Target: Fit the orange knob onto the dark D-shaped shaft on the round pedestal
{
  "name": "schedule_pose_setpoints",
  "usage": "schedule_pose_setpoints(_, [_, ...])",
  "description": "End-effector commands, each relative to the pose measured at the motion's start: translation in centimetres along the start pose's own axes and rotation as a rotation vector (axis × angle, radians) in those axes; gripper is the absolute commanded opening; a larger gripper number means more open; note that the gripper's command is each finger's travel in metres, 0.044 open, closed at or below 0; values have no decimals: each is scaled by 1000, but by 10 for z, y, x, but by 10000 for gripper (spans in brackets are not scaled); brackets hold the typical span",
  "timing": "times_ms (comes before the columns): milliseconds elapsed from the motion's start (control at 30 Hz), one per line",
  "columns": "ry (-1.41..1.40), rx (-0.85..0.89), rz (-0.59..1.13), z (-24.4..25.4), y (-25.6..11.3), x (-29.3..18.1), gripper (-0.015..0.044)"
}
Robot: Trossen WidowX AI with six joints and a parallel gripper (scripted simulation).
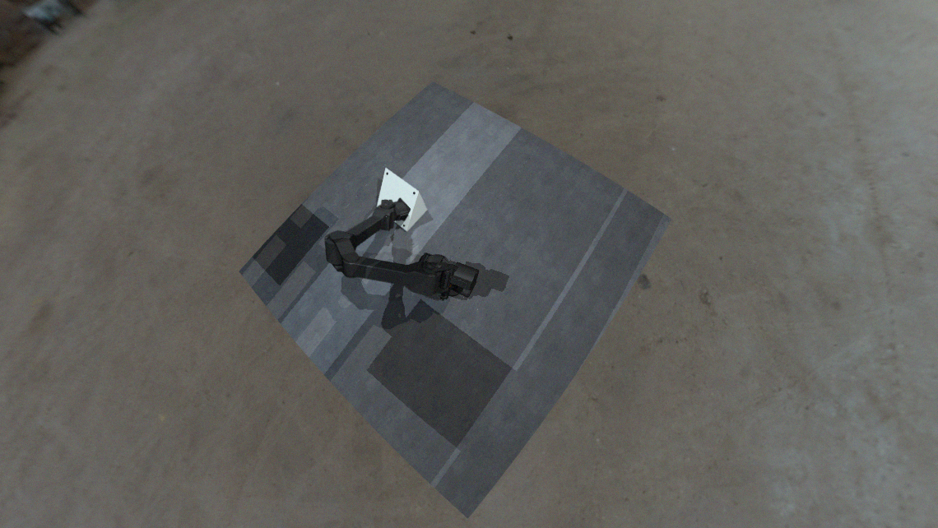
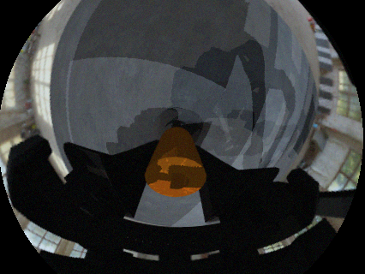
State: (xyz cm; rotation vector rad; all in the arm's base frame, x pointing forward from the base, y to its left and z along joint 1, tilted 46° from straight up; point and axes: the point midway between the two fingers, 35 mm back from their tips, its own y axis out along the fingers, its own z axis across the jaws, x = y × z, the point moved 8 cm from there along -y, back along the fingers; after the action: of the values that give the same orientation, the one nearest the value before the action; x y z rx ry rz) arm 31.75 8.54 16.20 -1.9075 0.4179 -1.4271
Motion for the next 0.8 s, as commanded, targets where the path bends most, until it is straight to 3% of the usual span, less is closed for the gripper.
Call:
schedule_pose_setpoints(0, [29, 4, 0, 1, 0, -1, 0])
schedule_pose_setpoints(767, [13, 4, 0, 1, 3, 0, 0])
